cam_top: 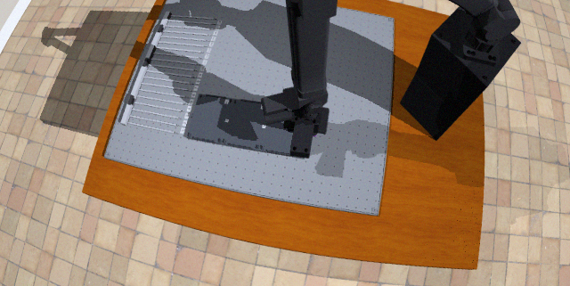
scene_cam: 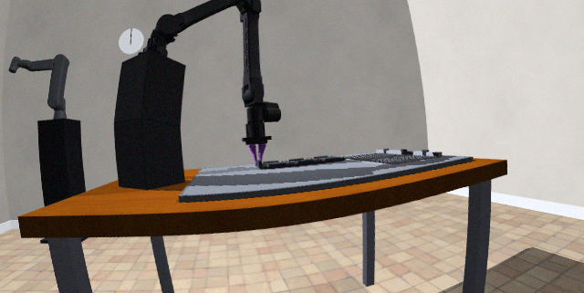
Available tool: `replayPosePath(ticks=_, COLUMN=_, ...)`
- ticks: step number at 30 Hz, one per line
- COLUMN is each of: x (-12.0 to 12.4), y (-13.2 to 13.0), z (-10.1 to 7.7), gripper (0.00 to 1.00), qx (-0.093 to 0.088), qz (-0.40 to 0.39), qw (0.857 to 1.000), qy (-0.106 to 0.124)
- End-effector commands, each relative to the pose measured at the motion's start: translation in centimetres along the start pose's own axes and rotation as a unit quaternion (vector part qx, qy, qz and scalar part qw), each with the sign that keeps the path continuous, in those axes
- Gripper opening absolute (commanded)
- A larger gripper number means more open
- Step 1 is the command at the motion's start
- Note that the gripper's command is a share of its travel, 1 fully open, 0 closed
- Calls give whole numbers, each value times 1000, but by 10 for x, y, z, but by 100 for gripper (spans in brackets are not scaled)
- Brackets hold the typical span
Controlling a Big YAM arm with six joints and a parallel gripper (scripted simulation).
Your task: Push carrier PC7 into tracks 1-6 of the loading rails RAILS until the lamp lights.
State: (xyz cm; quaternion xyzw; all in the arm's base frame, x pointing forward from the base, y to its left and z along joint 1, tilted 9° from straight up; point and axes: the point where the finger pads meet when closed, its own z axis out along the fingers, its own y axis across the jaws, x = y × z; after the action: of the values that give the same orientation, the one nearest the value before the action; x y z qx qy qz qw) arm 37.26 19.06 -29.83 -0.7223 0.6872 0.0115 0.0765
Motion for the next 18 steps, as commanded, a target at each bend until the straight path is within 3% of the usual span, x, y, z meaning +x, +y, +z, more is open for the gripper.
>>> replayPosePath(ticks=1, x=-3, y=-5, z=-3, gripper=0, qx=7, qz=1, qw=1000, qy=-4)
replayPosePath(ticks=18, x=-3, y=-5, z=-3, gripper=0, qx=7, qz=10, qw=1000, qy=-4)
